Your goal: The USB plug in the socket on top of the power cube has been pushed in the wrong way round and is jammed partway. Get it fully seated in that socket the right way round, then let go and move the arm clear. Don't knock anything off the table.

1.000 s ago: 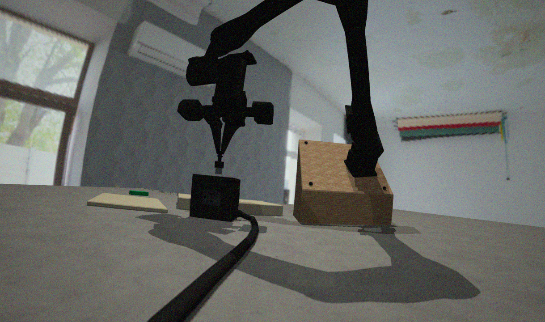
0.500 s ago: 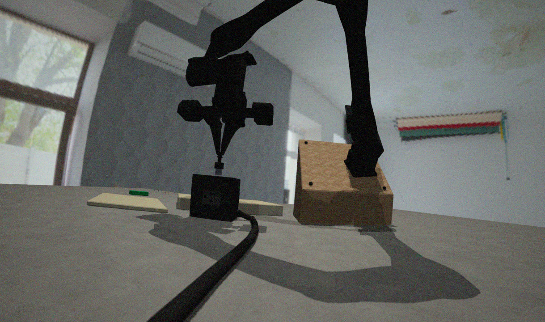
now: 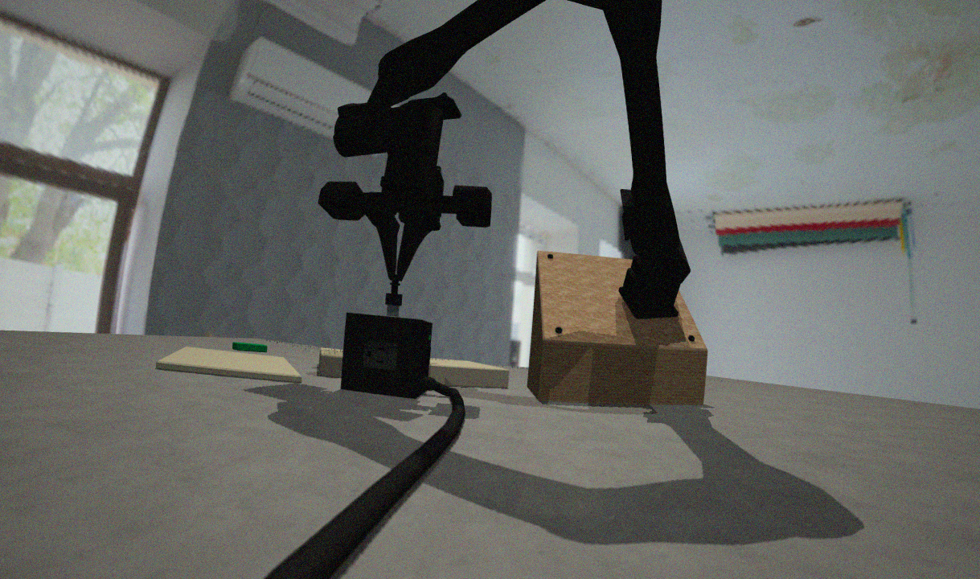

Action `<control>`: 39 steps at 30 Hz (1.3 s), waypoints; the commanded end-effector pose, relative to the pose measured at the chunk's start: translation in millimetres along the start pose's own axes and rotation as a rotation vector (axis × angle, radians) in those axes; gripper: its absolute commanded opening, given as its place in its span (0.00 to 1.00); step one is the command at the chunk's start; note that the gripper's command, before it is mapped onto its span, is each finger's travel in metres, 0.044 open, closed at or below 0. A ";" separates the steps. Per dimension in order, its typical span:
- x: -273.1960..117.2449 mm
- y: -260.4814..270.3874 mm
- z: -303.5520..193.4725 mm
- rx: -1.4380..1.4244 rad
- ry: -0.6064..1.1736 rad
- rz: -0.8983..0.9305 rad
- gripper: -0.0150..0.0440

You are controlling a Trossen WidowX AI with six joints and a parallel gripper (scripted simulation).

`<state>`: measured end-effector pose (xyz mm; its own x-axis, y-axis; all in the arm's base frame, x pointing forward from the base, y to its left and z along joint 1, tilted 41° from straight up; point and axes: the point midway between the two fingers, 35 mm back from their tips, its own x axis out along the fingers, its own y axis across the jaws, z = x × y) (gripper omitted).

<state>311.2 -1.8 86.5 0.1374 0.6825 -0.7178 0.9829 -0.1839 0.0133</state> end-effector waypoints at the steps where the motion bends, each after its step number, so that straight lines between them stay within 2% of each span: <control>1: 0.8 0.4 -0.2 0.005 0.005 0.002 0.25; 39: 5.4 0.4 0.1 0.005 0.005 0.002 0.25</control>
<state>311.8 1.2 83.0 0.1375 0.6826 -0.7177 0.9828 -0.1839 0.0134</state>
